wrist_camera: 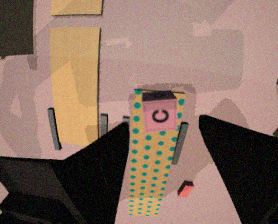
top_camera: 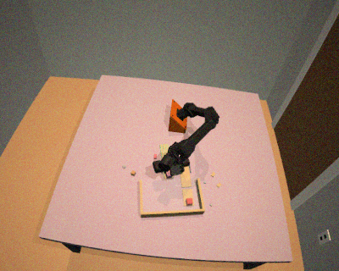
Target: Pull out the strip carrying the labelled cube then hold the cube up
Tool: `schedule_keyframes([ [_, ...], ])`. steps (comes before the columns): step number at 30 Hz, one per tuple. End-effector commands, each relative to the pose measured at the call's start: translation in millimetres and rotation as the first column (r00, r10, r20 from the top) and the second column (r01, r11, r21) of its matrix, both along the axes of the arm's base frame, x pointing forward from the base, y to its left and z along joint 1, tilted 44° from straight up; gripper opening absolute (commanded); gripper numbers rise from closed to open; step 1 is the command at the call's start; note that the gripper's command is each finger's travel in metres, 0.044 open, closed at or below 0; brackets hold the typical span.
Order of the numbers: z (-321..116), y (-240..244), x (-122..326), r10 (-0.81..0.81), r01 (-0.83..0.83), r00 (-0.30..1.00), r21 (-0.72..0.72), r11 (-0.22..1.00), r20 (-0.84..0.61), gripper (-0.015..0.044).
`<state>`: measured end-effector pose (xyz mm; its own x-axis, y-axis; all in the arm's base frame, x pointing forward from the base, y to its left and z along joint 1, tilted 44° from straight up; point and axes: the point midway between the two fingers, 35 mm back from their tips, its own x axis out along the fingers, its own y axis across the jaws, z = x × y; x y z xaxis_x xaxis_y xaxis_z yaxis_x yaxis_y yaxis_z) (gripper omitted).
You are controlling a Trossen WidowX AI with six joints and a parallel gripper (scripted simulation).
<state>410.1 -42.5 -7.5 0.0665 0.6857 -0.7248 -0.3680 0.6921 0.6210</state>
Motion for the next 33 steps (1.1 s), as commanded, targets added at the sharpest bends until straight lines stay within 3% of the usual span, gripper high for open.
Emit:
schedule_keyframes([
  [1, -9.1, 7.1, -1.7, 0.001, 0.0, 1.0, 0.009, 1.0, -0.016, 0.025],
  [31, -33.8, 31.8, -0.3, 0.001, -0.001, 1.0, 0.011, 1.0, -0.015, 0.025],
  [33, -31.4, 30.5, 1.0, 0.003, -0.003, 1.0, 0.006, 1.0, -0.008, 0.0198],
])
